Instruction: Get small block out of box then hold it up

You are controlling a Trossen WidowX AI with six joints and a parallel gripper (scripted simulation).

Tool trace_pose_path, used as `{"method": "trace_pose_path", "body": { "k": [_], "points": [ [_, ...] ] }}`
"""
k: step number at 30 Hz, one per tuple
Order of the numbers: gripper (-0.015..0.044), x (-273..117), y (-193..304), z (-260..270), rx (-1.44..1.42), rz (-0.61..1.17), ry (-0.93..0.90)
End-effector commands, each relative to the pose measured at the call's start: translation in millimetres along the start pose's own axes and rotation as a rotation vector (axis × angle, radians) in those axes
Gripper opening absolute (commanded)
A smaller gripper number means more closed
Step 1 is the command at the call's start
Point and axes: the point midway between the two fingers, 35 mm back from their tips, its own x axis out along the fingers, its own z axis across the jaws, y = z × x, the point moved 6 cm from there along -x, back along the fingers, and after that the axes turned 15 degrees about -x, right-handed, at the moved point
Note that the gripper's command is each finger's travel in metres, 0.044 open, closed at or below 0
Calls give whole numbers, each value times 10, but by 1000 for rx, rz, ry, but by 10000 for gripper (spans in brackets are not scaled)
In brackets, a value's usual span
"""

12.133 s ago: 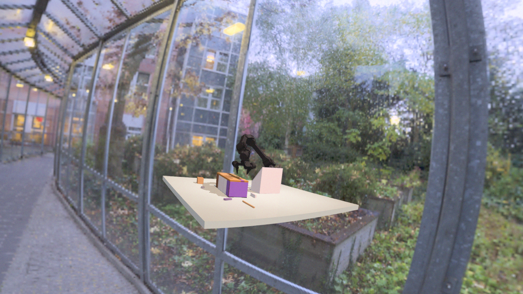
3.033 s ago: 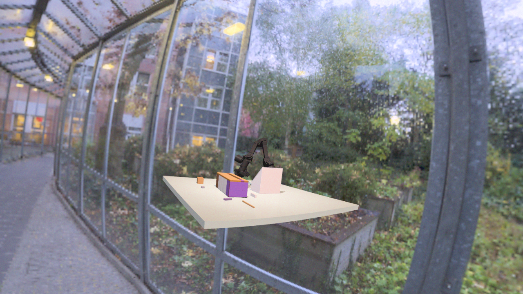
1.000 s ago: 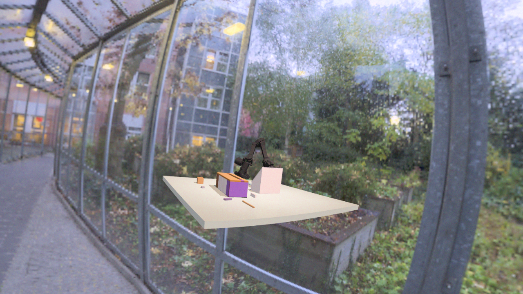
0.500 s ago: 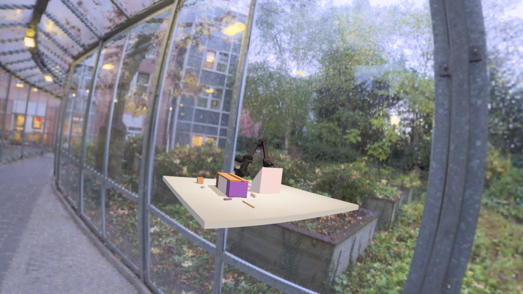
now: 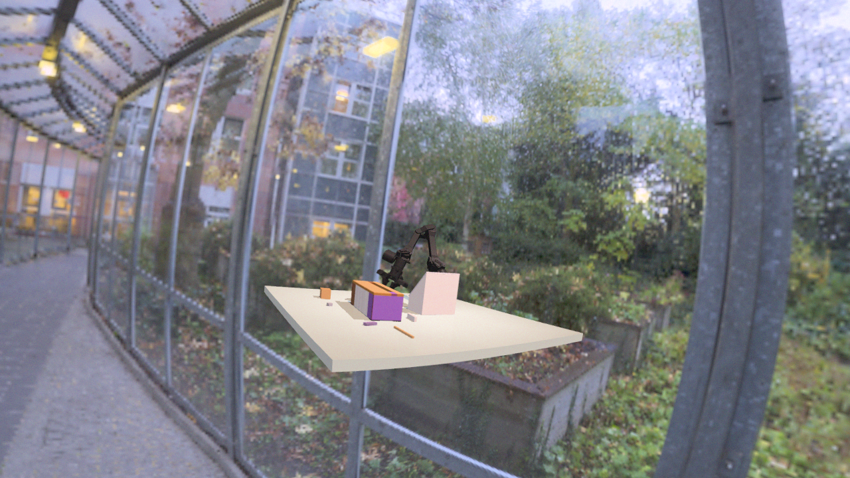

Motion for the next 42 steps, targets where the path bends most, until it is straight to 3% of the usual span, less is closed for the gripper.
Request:
{"method": "trace_pose_path", "body": {
  "k": [1, 42],
  "points": [
    [0, -43, 28, 13, -178, -3, -7],
    [0, -321, 178, -66, -1773, -32, 27]
  ]
}}
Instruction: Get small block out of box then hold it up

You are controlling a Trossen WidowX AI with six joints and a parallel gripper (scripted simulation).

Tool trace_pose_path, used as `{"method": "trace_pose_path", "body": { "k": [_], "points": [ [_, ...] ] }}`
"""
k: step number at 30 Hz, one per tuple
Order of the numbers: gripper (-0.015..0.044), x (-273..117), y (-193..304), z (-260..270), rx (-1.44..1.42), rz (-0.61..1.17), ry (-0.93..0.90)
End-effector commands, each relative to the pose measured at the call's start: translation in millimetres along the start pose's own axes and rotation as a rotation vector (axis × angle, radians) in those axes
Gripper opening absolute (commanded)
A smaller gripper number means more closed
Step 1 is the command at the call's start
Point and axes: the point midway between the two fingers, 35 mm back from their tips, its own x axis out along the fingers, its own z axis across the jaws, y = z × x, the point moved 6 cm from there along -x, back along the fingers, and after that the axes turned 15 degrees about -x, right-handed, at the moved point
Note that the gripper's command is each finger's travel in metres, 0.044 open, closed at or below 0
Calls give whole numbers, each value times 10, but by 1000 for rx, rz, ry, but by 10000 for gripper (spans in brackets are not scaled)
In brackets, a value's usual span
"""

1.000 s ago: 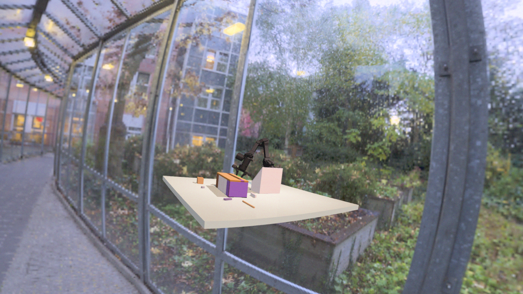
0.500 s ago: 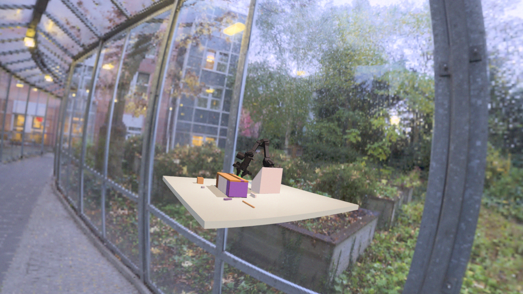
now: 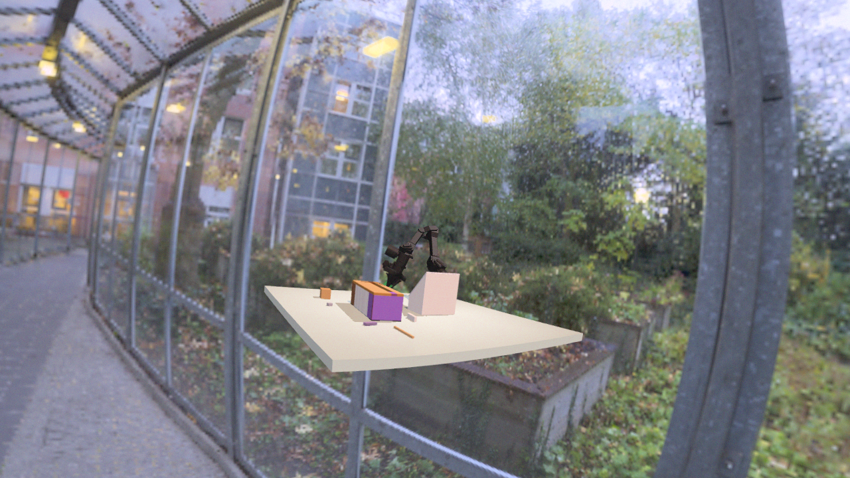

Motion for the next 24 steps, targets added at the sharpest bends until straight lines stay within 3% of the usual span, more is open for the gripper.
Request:
{"method": "trace_pose_path", "body": {
  "k": [1, 24],
  "points": [
    [0, -47, -12, 19, -179, -10, 4],
    [0, -211, 25, 71, -1075, -14, 42]
  ]
}}
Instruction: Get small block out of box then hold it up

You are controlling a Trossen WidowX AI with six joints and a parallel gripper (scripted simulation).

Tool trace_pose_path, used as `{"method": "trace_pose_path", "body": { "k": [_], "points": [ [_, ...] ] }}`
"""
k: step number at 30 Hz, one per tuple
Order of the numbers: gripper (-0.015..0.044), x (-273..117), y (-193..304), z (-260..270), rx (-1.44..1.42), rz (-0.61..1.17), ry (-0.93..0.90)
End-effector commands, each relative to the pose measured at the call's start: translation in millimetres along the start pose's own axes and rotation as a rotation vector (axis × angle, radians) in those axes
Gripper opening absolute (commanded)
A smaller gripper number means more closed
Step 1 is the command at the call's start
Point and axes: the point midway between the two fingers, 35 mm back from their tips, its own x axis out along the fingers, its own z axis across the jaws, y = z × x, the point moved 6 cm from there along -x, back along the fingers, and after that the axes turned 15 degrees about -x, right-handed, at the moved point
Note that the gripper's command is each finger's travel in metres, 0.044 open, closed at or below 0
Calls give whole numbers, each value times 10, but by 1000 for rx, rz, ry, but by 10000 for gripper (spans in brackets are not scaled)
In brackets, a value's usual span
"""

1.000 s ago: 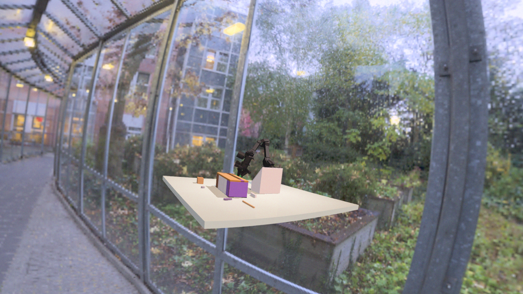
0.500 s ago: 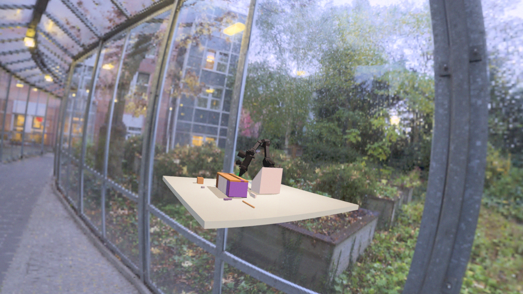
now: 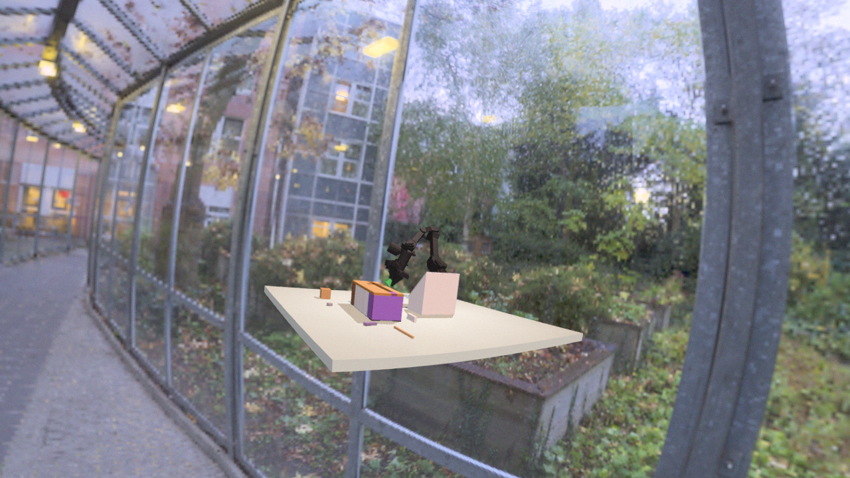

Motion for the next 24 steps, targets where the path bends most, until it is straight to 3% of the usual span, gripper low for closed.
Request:
{"method": "trace_pose_path", "body": {
  "k": [1, 24],
  "points": [
    [0, -48, -18, -2, -178, -4, 13],
    [0, -214, -21, 41, -1075, 23, 53]
  ]
}}
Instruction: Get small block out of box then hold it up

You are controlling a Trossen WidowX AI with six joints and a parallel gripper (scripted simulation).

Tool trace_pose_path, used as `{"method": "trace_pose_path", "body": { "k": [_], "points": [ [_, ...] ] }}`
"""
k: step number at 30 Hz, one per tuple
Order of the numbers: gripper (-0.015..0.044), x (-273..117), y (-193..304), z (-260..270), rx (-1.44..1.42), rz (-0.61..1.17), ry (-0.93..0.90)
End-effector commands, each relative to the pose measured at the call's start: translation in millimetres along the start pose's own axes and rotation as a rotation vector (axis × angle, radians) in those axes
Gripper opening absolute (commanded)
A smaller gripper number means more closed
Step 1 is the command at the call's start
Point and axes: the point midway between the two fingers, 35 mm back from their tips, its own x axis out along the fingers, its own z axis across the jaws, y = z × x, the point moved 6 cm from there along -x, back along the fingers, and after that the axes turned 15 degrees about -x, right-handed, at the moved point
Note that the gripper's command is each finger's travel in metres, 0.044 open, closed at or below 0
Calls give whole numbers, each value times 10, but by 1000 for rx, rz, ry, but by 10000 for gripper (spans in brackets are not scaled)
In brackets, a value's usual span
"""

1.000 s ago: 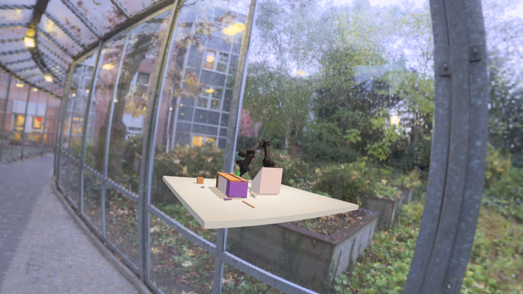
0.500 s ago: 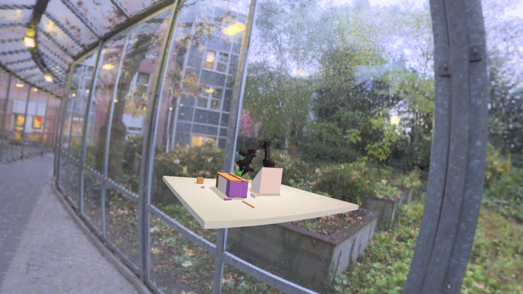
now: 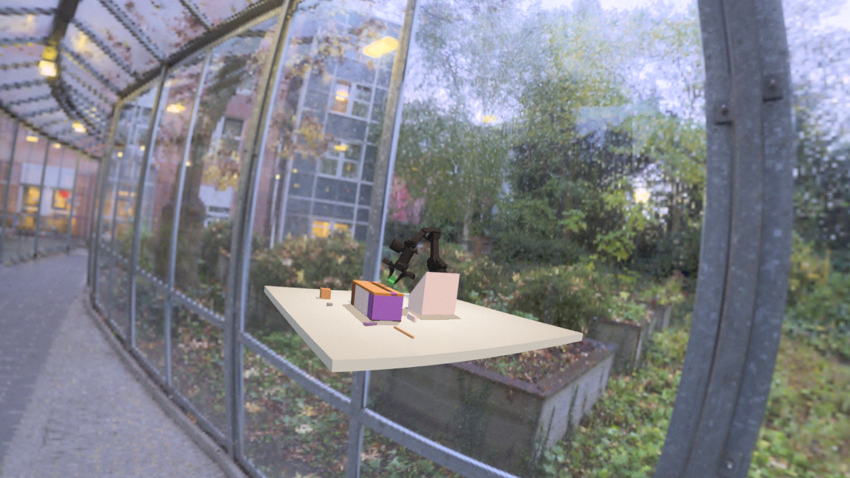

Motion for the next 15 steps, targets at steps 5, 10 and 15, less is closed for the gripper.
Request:
{"method": "trace_pose_path", "body": {
  "k": [5, 10, 15],
  "points": [
    [0, -77, -7, -12, -334, 16, 18],
    [0, -113, -11, -7, -528, 27, 22],
    [0, -149, -14, -3, -723, 39, 26]
  ]
}}
